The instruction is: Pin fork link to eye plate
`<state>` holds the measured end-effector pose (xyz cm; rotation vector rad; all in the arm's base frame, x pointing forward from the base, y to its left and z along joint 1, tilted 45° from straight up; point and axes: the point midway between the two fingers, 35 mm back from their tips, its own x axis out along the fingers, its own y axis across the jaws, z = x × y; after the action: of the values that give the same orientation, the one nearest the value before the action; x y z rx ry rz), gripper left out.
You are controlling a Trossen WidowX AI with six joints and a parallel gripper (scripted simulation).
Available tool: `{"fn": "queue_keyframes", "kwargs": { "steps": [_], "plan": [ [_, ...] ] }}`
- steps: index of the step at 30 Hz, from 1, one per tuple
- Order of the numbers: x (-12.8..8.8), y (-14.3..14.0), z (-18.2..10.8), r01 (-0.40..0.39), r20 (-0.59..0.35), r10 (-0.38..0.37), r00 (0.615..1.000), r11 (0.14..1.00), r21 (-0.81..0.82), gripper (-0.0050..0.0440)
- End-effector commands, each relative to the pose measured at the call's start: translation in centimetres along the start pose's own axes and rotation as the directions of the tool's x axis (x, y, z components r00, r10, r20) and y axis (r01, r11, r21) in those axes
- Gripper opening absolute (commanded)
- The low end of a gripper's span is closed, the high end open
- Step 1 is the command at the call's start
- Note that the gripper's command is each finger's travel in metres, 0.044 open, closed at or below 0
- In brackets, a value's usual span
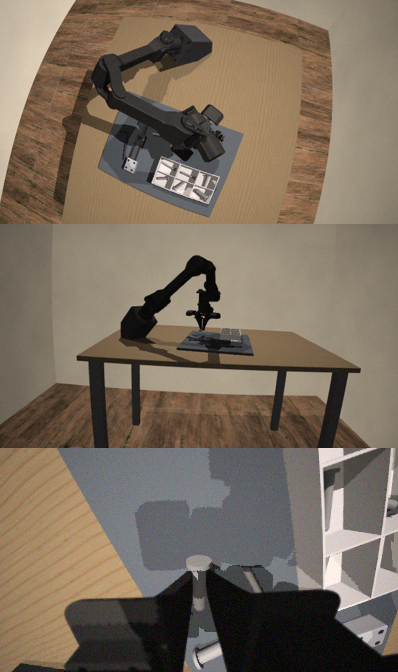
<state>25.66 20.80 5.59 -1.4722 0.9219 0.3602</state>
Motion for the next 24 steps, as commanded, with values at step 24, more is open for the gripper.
{"fn": "queue_keyframes", "kwargs": {
  "steps": [24],
  "plan": [
    [-0.34, 0.01, -0.01, 0.004, 0.002, -0.004, 1.0, 0.998, -0.062, 0.0014]
  ]
}}
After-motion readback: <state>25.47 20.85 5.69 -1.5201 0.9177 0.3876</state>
